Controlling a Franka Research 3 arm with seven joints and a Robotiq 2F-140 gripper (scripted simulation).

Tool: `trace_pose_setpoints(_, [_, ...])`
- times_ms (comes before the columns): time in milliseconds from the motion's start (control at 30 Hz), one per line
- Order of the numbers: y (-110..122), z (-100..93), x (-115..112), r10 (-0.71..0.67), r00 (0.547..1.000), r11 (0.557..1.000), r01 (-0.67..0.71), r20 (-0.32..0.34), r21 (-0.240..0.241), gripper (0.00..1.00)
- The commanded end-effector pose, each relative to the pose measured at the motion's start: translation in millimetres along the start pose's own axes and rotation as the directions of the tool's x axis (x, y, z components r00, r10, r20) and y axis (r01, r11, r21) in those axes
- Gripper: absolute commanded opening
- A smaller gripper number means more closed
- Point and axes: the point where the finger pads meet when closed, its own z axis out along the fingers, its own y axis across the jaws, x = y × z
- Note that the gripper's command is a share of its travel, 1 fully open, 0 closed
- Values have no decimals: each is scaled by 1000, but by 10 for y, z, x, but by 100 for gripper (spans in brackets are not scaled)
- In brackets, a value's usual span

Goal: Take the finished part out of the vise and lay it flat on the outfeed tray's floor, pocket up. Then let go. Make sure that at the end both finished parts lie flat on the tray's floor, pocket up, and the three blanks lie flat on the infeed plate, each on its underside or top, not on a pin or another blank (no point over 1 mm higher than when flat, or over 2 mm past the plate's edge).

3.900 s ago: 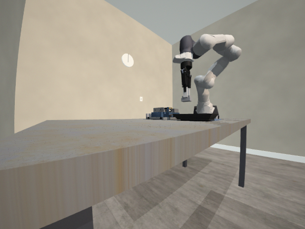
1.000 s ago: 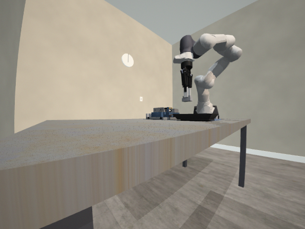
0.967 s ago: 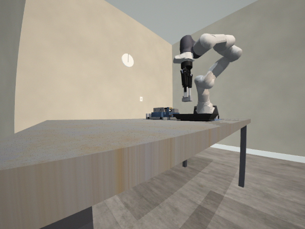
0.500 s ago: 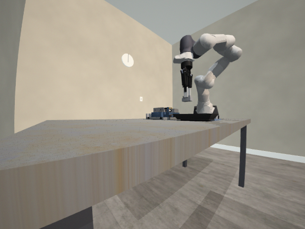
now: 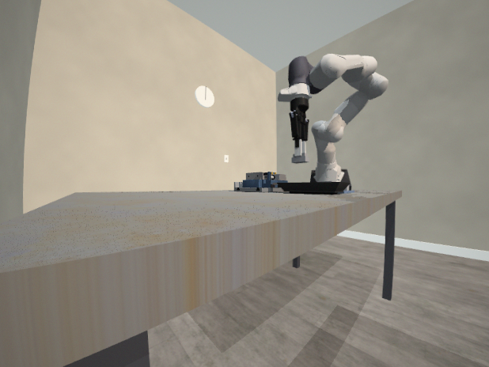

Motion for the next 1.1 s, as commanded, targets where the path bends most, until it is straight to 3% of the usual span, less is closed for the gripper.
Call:
trace_pose_setpoints(0, [-10,15,3,6,1000,1000,-6,0,2,0])
trace_pose_setpoints(400, [-10,112,4,5,1000,1000,-5,0,2,0])
trace_pose_setpoints(1067, [-10,448,8,5,1000,1000,-5,0,2,0])
